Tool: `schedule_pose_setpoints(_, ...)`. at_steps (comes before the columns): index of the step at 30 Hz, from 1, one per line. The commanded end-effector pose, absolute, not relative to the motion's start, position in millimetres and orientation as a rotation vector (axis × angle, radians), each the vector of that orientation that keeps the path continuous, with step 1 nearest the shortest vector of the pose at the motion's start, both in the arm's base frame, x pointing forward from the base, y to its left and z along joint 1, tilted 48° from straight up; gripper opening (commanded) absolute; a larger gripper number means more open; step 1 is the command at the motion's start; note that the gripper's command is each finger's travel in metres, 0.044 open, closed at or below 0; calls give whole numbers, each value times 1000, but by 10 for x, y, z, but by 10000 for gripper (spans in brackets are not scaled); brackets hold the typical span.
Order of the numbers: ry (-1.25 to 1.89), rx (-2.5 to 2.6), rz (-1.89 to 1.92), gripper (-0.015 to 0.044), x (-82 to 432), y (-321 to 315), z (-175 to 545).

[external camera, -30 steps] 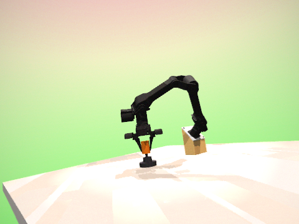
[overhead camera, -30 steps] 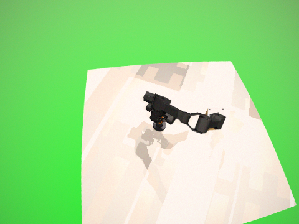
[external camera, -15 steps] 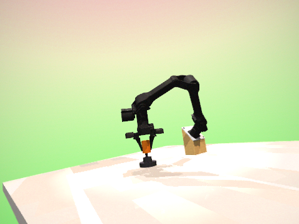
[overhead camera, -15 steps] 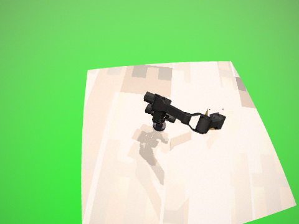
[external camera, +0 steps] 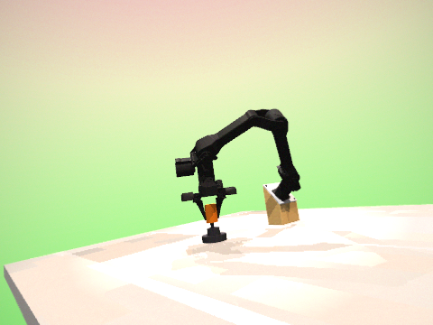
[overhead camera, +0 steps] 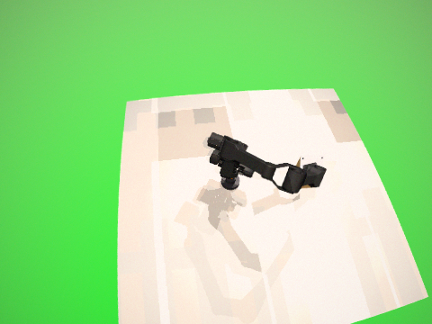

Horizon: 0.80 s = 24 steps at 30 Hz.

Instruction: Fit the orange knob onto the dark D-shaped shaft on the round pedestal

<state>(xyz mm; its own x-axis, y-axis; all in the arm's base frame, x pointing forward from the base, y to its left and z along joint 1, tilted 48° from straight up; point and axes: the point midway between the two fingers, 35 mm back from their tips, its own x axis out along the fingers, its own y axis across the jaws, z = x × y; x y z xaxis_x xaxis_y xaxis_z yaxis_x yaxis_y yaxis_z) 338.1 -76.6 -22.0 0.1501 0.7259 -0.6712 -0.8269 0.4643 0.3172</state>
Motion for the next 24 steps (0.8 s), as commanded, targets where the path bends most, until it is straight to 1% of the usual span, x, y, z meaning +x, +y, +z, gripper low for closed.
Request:
schedule_pose_setpoints(1,870,-141,1118,0,3383,-766,-217)
schedule_pose_setpoints(15,870,-141,1118,0,3384,-783,-190)
schedule_pose_setpoints(24,751,-314,1208,0,3397,-804,-191)
